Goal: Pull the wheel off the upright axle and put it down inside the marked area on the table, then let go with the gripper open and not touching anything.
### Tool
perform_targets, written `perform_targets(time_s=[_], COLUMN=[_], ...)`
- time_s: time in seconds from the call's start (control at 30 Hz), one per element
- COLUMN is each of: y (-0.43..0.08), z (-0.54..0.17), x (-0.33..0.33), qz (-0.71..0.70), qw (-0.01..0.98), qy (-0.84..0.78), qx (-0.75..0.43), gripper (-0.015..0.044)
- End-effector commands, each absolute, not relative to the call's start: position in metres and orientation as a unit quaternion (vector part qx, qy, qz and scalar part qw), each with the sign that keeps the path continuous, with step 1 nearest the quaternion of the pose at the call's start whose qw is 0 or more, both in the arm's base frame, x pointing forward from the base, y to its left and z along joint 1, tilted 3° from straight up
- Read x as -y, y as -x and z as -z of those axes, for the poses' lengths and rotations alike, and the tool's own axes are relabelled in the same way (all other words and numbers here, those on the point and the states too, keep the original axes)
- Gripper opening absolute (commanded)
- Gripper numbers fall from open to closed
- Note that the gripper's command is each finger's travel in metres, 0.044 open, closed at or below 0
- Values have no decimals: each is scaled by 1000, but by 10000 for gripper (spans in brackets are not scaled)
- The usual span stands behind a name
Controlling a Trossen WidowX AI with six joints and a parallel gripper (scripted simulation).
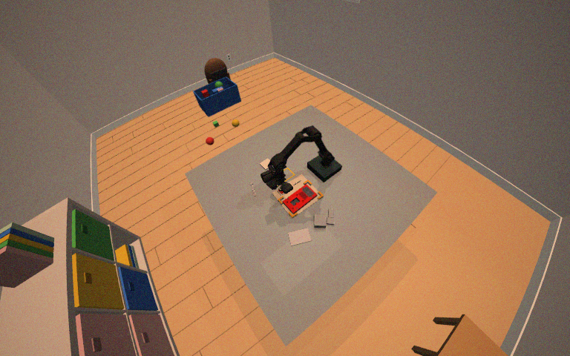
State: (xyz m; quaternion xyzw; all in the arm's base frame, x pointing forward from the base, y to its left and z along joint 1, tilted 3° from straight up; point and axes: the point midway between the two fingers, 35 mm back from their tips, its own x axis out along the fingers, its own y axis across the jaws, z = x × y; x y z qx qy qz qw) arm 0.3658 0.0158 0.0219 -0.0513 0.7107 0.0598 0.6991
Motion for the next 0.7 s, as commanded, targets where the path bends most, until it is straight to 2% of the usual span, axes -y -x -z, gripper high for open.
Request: perform_targets(time_s=[0.0, 0.67], y=[-366, -367], z=[-25, -31], x=[-16, -16], qz=[-60, -59], qw=[699, 700], qy=[51, 51], qx=[-710, -710], gripper=[0, 0])
